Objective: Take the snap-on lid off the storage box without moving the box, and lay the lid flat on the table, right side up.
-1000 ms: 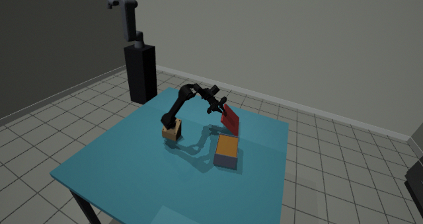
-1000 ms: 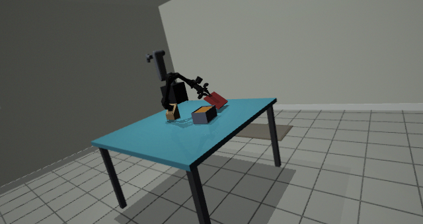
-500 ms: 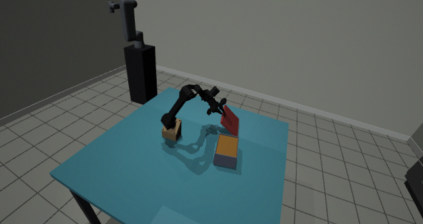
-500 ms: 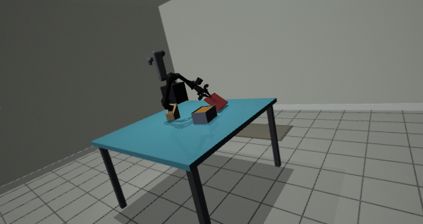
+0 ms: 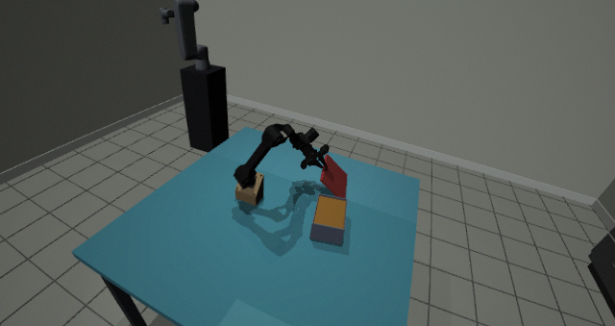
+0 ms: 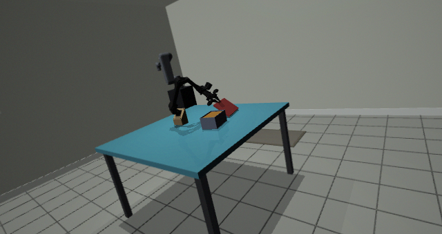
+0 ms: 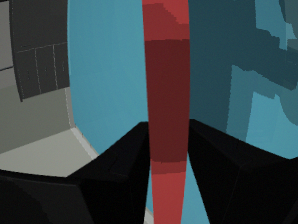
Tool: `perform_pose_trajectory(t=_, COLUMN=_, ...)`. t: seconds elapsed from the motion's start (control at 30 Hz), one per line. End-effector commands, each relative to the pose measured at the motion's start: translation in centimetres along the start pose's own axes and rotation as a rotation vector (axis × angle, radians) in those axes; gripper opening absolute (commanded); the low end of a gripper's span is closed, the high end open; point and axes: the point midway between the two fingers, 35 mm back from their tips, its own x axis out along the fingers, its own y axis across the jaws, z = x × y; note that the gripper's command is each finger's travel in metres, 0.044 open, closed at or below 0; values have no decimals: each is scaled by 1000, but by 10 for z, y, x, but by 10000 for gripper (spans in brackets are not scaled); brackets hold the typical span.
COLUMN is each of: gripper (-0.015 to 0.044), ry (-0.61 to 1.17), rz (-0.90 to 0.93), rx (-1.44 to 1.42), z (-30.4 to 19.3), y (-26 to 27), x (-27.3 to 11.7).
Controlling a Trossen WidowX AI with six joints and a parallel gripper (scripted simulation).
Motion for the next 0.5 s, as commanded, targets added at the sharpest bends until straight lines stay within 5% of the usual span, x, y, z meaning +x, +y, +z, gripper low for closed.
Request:
perform_pose_trajectory(t=0.0, gripper=0, ry=2, rz=2, rx=1, z=0, y=-2, x=2)
perform_pose_trajectory(t=0.47, gripper=0, ry=2, rz=2, rx=0, z=0, y=-10, x=9)
